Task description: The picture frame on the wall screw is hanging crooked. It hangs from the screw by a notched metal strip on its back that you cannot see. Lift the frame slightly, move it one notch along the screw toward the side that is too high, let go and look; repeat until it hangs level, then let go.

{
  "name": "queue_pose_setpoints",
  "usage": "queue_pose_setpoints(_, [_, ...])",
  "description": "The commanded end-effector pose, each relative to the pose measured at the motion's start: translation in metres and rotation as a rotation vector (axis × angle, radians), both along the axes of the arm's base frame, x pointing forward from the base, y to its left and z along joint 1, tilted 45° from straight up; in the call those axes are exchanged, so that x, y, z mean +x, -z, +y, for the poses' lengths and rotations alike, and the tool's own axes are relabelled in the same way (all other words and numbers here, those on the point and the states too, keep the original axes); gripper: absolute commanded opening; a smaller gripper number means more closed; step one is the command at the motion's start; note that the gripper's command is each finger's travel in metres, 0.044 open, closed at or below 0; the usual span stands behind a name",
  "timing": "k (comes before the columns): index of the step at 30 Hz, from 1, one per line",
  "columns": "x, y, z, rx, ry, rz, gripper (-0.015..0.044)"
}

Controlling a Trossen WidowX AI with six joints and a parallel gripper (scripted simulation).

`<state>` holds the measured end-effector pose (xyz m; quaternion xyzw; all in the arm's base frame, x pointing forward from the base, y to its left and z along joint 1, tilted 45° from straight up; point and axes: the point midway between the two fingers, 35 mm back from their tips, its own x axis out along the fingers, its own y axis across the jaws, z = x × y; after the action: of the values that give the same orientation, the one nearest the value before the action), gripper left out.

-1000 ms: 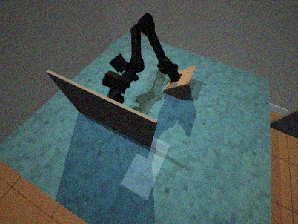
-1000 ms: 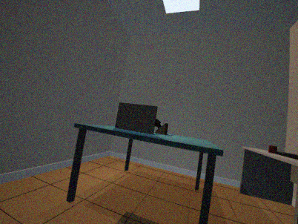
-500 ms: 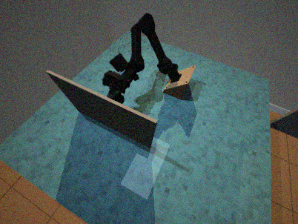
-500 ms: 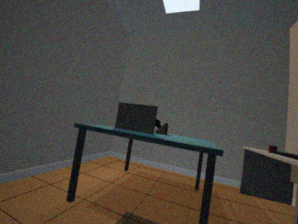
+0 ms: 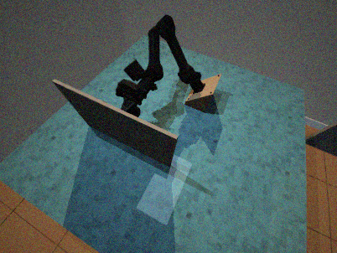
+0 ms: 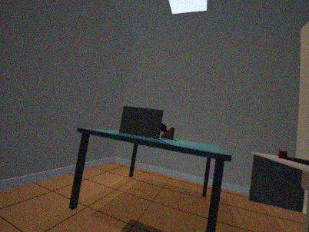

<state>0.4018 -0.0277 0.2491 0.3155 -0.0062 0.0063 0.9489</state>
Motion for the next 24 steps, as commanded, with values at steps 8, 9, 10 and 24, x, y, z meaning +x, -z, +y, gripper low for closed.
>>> queue_pose_setpoints(8, [0.0002,-0.0017,0.0012,0.003,-0.007,-0.006,0.0000])
queue_pose_setpoints(9, [0.0002,-0.0018,0.0011,0.003,-0.007,-0.006,0.0000])
queue_pose_setpoints(10, [0.0002,-0.0019,0.0012,0.003,-0.007,-0.006,0.0000])
queue_pose_setpoints(24, [0.0002,-0.0034,0.0008,0.003,-0.007,-0.006,0.0000])
